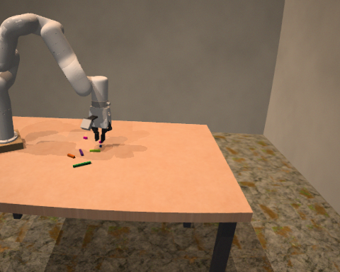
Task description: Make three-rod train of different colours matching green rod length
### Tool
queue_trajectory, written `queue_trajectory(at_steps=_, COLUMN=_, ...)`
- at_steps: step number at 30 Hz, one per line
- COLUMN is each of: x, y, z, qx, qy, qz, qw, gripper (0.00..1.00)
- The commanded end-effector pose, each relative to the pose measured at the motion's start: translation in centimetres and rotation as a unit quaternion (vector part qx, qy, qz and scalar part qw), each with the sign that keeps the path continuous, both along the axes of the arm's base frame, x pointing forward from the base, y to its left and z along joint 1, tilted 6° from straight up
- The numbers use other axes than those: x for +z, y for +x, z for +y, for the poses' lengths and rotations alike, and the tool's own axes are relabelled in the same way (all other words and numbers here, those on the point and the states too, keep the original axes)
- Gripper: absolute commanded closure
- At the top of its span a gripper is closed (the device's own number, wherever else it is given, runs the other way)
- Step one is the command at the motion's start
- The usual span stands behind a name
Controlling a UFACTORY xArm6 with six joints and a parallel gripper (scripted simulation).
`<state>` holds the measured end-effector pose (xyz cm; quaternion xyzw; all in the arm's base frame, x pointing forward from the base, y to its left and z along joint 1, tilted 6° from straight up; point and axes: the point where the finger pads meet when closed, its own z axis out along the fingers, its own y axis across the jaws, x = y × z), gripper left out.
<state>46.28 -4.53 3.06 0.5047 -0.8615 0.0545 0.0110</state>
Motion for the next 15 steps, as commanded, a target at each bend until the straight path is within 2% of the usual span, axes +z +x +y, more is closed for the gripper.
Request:
queue_trajectory(at_steps=1, x=-0.4, y=0.2, z=-0.1, qx=0.0, qy=0.0, qz=-0.002, qw=1.0, gripper=0.76)
queue_trajectory(at_steps=15, x=-1.5, y=0.3, z=-0.2, qx=0.0, qy=0.0, qz=-0.002, qw=1.0, gripper=0.76)
